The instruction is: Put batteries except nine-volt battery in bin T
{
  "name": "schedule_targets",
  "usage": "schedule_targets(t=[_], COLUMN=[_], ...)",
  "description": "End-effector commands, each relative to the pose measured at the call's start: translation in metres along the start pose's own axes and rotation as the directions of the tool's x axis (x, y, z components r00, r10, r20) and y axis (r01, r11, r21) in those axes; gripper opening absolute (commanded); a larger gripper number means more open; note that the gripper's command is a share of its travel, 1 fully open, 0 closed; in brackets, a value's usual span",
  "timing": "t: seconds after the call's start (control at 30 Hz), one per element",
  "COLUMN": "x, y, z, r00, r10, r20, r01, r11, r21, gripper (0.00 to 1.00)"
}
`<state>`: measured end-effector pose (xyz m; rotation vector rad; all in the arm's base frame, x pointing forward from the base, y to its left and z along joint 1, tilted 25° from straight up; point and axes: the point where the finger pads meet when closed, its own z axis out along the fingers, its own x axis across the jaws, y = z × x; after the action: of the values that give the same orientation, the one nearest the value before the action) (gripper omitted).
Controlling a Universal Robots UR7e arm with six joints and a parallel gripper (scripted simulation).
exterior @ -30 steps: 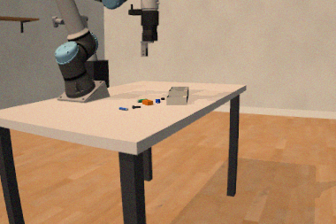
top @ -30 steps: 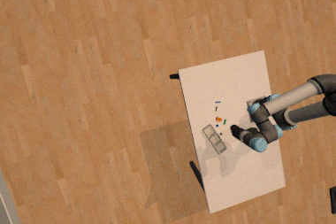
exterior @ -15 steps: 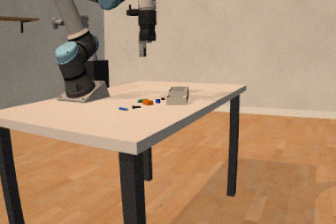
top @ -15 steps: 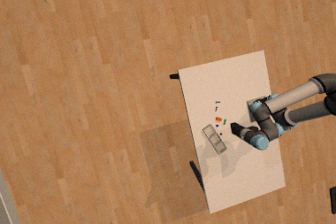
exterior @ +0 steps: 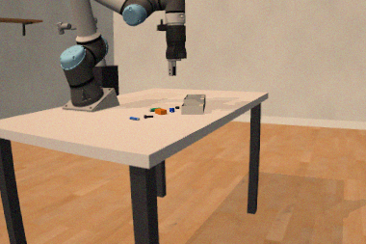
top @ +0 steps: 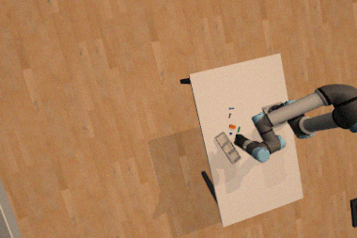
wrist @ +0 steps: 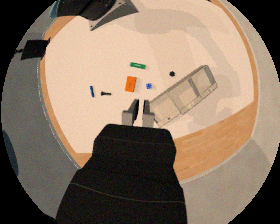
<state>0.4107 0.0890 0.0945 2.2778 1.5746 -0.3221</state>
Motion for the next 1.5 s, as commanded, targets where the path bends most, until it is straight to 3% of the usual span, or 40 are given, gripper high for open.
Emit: schedule_targets(t=[0.0,0.33,0.53,0.6,0.63,1.1,1.17,1.2,1.47], x=[0.025,0.07,0.07,0.07,0.07,0.07,0.07,0.07,0.07], y=[0.019,0.05,0.05,0.05,0.05,0.05,0.05,0.05,0.05], z=[0.025,0.071,0.071,0.071,0.071,0.071,0.071,0.071,0.071], r00=[0.992,0.909,0.824,0.824,0.775,0.474,0.474,0.401,0.193], r10=[0.128,0.417,0.567,0.567,0.632,0.88,0.88,0.916,0.981], r20=[0.003,-0.002,-0.004,-0.004,-0.004,-0.009,-0.009,-0.01,-0.011], r01=[-0.128,-0.417,-0.567,-0.567,-0.632,-0.88,-0.88,-0.916,-0.981], r11=[0.992,0.909,0.824,0.824,0.775,0.474,0.474,0.402,0.193], r21=[-0.004,-0.002,0.001,0.001,0.001,0.005,0.005,0.006,0.01], gripper=[0.31,0.31,0.31,0.31,0.31,0.31,0.31,0.31,0.31])
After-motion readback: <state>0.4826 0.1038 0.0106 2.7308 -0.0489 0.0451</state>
